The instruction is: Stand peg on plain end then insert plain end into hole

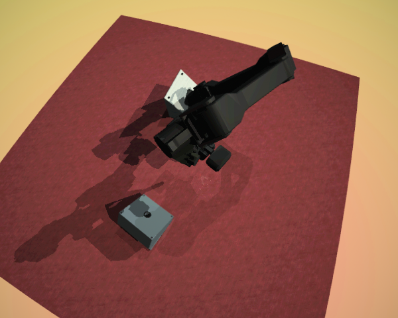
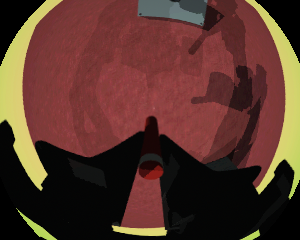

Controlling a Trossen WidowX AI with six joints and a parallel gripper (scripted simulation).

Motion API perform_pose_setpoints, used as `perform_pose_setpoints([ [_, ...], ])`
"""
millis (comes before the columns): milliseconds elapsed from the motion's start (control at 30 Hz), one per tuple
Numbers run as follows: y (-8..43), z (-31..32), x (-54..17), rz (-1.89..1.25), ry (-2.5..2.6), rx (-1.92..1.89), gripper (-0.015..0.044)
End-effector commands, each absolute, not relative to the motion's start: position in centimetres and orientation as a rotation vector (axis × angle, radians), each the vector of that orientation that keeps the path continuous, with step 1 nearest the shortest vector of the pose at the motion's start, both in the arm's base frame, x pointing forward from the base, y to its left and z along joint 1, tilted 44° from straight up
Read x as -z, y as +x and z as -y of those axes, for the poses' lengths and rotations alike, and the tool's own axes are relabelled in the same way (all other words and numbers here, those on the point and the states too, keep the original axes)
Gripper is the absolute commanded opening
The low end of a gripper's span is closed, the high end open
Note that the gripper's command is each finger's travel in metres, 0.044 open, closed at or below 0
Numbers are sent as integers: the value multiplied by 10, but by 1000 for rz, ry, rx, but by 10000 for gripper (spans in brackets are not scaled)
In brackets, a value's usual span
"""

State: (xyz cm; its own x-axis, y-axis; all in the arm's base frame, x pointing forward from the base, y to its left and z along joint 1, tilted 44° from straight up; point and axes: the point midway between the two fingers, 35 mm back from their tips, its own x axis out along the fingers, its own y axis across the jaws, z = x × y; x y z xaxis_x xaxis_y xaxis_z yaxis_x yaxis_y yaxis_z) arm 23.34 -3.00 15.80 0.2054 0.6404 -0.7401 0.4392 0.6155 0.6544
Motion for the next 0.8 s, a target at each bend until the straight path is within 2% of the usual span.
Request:
perform_pose_setpoints([
  [0,237,34,-154,-1410,986,-152,0],
  [767,265,54,-141,-1279,1009,-48,0],
])
